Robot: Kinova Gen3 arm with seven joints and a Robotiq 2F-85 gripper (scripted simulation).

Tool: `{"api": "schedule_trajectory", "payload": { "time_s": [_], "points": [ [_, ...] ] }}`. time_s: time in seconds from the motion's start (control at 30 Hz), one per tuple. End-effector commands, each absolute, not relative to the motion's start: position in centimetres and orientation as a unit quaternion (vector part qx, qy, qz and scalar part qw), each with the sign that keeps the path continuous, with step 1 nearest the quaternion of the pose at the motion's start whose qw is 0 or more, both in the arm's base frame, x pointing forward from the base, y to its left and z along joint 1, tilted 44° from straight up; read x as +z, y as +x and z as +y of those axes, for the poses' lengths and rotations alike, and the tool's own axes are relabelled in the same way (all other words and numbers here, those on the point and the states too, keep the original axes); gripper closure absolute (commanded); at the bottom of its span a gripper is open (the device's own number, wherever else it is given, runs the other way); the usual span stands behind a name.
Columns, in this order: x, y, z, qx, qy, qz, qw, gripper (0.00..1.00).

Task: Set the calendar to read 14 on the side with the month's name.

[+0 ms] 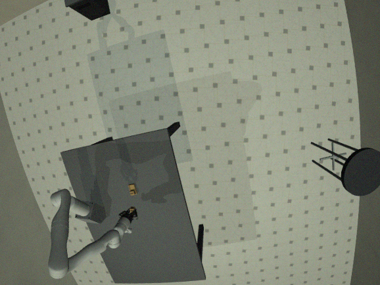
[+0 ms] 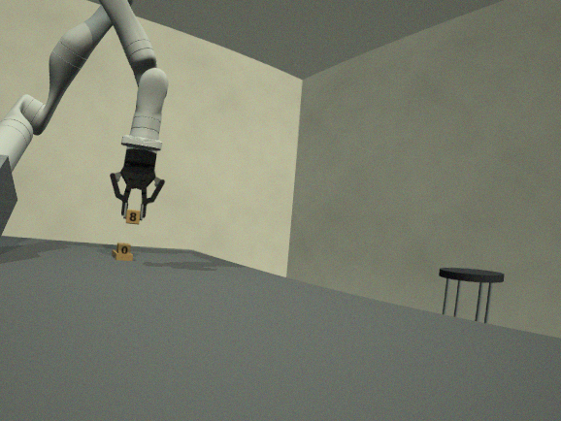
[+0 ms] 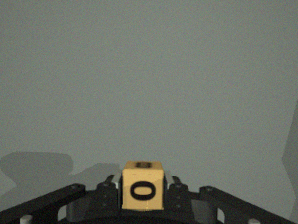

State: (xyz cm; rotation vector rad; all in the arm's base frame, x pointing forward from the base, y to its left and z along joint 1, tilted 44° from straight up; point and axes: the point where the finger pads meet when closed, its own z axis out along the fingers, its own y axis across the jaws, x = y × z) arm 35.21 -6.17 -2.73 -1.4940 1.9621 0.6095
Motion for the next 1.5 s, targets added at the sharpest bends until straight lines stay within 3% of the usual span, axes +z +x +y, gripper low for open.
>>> {"api": "schedule_trajectory", "payload": {
  "time_s": [0.0, 0.8, 1.23, 1.47],
  "points": [
    [-2.7, 35.2, -6.5, 0.227, -0.56, 0.74, 0.296, 0.72],
    [-2.8, 34.7, -6.1, 0.253, -0.516, 0.77, 0.277, 0.72],
    [-3.0, 33.5, -5.3, 0.311, -0.39, 0.838, 0.219, 0.72],
    [-3.1, 32.7, -4.7, 0.353, -0.259, 0.885, 0.158, 0.72]
  ]
}}
